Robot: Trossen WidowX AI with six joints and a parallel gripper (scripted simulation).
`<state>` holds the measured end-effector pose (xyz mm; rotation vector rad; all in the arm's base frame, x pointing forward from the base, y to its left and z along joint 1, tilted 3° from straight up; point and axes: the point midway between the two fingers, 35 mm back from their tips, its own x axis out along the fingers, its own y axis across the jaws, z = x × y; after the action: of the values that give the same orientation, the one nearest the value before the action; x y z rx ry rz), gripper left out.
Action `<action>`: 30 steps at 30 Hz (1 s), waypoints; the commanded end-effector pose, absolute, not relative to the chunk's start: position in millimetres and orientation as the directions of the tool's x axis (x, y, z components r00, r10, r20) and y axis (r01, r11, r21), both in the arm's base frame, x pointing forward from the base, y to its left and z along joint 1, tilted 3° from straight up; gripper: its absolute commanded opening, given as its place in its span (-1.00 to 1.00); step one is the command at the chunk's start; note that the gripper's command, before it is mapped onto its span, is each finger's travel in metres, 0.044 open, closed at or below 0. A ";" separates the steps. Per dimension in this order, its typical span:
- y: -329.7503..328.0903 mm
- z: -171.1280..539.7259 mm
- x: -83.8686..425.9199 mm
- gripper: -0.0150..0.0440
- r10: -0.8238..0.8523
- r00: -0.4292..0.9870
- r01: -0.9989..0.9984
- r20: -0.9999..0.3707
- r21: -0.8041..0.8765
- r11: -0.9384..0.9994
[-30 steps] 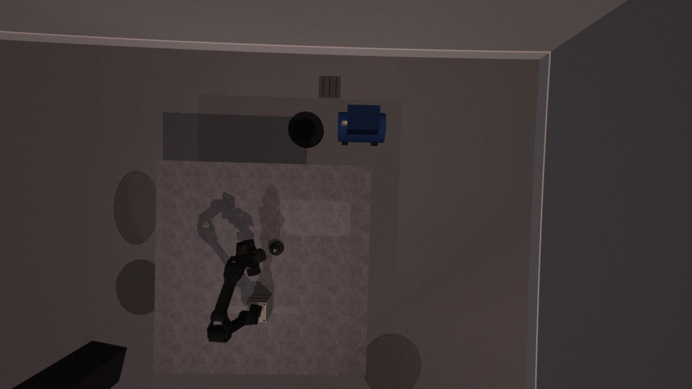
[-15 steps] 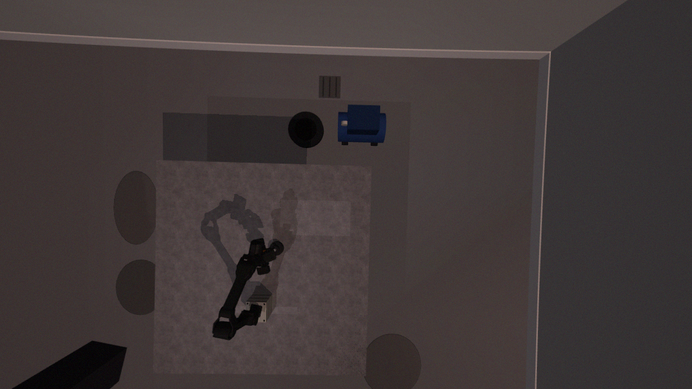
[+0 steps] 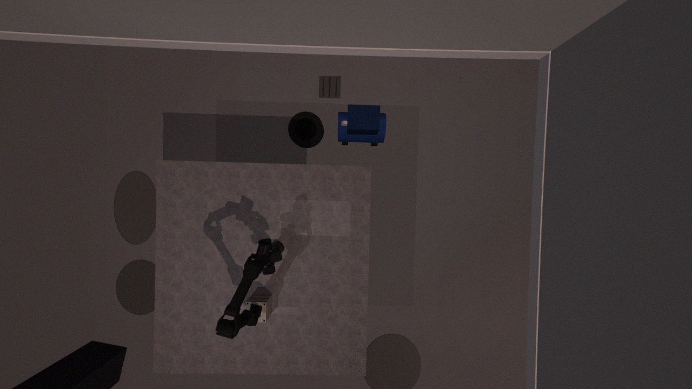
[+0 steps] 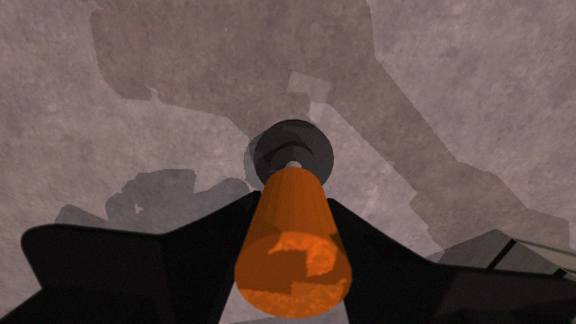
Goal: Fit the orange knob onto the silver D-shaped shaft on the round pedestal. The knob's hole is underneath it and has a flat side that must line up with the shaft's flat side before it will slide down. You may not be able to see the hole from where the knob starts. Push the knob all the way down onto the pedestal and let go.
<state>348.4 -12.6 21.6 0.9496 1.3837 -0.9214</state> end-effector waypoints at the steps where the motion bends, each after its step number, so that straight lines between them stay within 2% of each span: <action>1: -14.9 21.4 349.2 -0.49 0.024 -0.007 0.964 -1.000 0.000 0.266; 14: -17.2 21.3 350.2 -0.49 0.024 -0.007 0.996 -1.000 -0.009 -0.090; 30: -13.8 -5.1 348.0 -0.49 0.024 -0.007 0.995 -1.000 -0.009 -0.104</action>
<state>349.8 -14.0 3.4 1.2990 1.1826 -1.2714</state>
